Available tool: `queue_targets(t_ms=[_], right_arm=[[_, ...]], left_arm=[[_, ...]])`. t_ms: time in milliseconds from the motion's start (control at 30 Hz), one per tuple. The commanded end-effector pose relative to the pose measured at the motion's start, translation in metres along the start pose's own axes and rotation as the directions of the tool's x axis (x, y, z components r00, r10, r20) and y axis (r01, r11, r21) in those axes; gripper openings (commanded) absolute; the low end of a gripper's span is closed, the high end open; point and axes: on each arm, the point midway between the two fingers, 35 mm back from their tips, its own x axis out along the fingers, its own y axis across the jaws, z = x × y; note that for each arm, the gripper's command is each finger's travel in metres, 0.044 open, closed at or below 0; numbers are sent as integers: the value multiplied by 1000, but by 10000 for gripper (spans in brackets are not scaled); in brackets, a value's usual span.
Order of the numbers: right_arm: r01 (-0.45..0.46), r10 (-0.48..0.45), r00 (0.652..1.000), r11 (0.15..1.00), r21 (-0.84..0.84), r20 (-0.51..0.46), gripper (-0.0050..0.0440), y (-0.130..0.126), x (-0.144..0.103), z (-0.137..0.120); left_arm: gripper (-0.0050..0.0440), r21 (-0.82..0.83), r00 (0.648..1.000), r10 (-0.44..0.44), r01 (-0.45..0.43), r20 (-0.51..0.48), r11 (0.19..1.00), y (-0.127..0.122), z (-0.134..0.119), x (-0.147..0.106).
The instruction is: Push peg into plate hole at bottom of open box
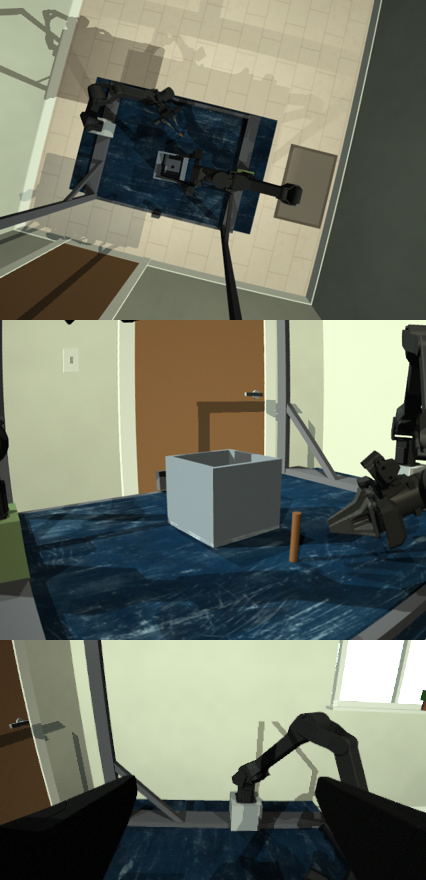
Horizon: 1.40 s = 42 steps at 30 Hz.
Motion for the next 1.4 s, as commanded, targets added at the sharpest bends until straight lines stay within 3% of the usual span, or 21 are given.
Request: queue_targets(t_ms=[0,200,300,333,467,633,867,1367], right_arm=[[3,-3,1000,1000,2,14,440,0,-2,5],[3,-3,1000,1000,2,14,440,0,-2,5],[3,-3,1000,1000,2,14,440,0,-2,5],[3,-3,1000,1000,2,14,440,0,-2,5],[3,-3,1000,1000,2,14,440,0,-2,5],[3,-3,1000,1000,2,14,440,0,-2,5],[3,-3,1000,1000,2,14,440,0,-2,5],[4,-4,1000,1000,0,12,440,0,-1,5]], left_arm=[[126,57,1000,28,-29,11,998,11,36,-15],[126,38,1000,21,-21,7,999,5,50,-23],[126,38,1000,19,-20,6,999,6,45,-20],[126,46,1000,24,-24,9,999,6,60,-26],[126,58,999,30,-31,11,998,9,81,-35],[126,23,1000,13,-13,3,1000,1,55,-25],[126,33,1000,16,-16,5,999,5,63,-26],[126,71,991,111,-106,-76,992,-13,117,-24]])
